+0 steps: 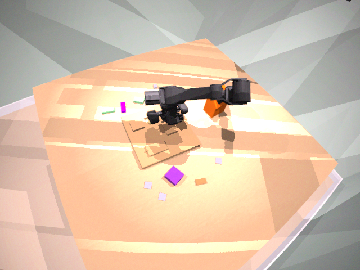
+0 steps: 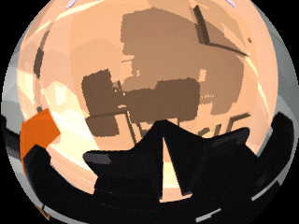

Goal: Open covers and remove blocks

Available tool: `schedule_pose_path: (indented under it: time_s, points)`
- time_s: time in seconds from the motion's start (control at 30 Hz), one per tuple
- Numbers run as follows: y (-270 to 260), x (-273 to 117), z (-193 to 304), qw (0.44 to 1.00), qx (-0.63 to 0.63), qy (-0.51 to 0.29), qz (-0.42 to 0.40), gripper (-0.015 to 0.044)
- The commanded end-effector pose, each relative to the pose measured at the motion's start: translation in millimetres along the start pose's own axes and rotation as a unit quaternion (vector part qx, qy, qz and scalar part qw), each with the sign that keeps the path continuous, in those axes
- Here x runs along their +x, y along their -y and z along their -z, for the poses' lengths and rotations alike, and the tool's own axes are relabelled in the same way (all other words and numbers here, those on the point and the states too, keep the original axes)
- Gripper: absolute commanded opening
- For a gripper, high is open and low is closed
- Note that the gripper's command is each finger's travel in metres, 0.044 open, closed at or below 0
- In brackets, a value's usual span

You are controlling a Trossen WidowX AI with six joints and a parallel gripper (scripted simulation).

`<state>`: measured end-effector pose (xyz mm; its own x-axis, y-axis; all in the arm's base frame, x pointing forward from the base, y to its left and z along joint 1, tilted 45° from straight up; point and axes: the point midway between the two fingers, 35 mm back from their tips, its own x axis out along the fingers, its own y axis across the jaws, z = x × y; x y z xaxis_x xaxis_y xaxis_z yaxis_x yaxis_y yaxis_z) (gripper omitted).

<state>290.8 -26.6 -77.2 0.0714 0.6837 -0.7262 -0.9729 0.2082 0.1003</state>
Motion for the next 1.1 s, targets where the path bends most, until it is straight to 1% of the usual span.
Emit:
schedule_pose_path:
  time_s: [0.0, 1.07]
  points:
    - [1.0, 0.1, -7.1, 1.000, -0.002, 0.003, 0.002, 0.0000]
    - [-1.7, 0.8, -39.0, 1.000, -0.002, 0.006, 0.001, 0.0000]
